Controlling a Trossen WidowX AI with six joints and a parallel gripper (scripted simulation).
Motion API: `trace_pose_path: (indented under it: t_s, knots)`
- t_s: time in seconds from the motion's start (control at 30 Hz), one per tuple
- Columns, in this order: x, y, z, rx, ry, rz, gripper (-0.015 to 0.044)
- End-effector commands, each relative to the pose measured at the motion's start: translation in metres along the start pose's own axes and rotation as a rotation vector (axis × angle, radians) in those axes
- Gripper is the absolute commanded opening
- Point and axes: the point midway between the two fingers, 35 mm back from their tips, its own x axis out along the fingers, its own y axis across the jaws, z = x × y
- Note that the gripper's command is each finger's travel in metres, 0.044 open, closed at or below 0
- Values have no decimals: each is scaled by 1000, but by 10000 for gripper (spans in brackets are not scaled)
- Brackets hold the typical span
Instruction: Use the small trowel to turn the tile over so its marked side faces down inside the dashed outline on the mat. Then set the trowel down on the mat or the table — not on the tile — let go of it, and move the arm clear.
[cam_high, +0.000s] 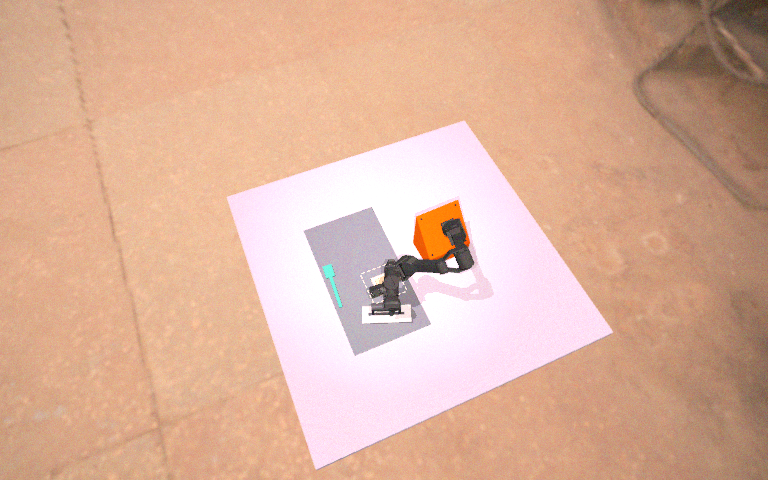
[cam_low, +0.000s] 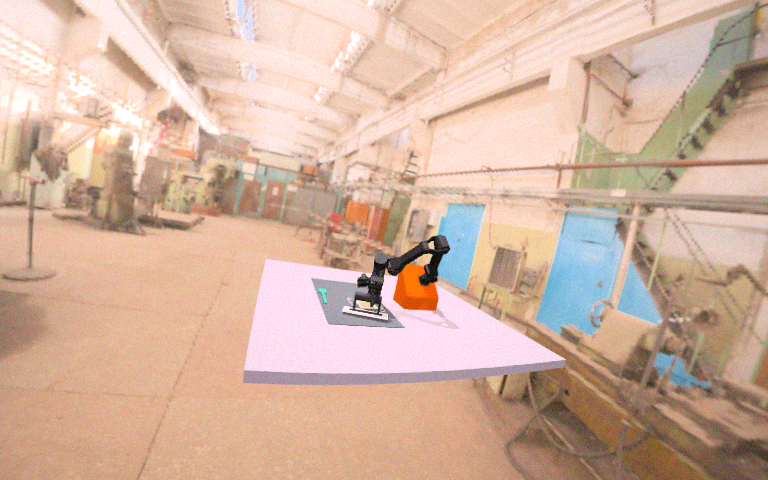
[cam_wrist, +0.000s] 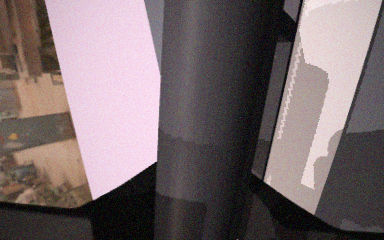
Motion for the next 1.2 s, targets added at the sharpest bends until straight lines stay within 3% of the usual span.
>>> trace_pose_path:
  t_s: [0.0, 0.17, 0.57, 0.87, 1.17]
  knots:
    - [5, -6, 1, 3, -6, 1, 0]
    - [9, -9, 1, 3, -6, 1, 0]
    - [9, -9, 1, 3, -6, 1, 300]
    - [8, -9, 1, 3, -6, 1, 300]
    - [-38, -9, 2, -1, -5, -6, 300]
